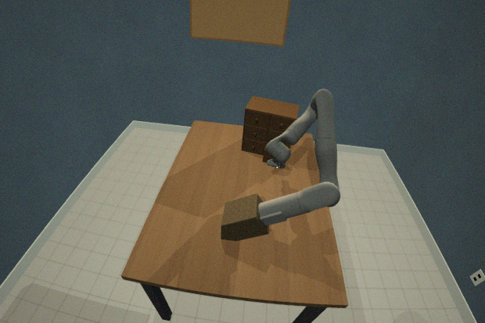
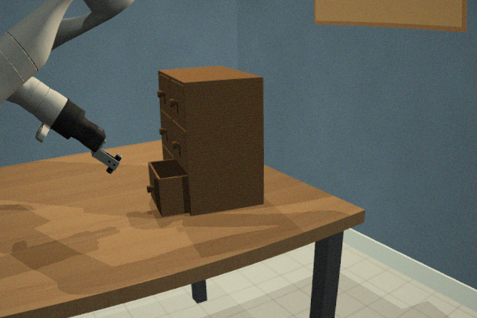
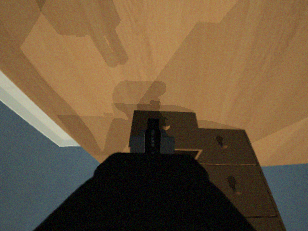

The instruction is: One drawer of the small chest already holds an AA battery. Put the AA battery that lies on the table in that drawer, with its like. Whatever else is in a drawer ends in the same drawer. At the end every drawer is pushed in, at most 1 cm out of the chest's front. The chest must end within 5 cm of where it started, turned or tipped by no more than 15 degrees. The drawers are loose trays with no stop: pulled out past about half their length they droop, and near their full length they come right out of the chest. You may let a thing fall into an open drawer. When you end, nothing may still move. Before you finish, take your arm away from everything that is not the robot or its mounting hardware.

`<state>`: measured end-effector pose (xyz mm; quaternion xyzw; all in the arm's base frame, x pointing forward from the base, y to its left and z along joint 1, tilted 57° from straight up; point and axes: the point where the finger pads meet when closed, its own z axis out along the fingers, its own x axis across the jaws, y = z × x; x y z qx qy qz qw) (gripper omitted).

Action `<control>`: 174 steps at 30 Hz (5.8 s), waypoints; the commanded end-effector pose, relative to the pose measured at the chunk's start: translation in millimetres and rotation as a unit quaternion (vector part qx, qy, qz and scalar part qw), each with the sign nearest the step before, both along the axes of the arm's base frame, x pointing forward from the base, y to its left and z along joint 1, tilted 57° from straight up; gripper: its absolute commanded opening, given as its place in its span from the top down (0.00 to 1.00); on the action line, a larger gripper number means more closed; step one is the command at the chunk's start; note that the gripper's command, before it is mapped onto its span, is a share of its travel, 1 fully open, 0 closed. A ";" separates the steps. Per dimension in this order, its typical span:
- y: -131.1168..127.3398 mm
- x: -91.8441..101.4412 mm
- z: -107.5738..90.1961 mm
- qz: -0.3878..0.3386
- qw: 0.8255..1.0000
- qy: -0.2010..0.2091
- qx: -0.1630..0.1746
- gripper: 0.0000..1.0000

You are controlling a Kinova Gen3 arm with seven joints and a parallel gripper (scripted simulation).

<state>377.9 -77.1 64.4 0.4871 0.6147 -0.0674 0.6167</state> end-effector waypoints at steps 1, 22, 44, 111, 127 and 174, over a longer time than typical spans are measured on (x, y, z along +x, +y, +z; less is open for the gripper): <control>-1.4 3.6 2.2 -0.003 1.000 -0.003 0.002 0.69; -8.4 38.0 7.9 -0.003 1.000 -0.003 0.002 0.69; -17.0 80.1 15.0 -0.003 1.000 -0.003 0.002 0.69; -26.3 126.0 22.8 -0.003 1.000 -0.003 0.002 0.69; -26.3 126.0 22.8 -0.003 1.000 -0.003 0.002 0.57; -24.7 119.9 22.0 -0.003 1.000 -0.003 0.002 0.00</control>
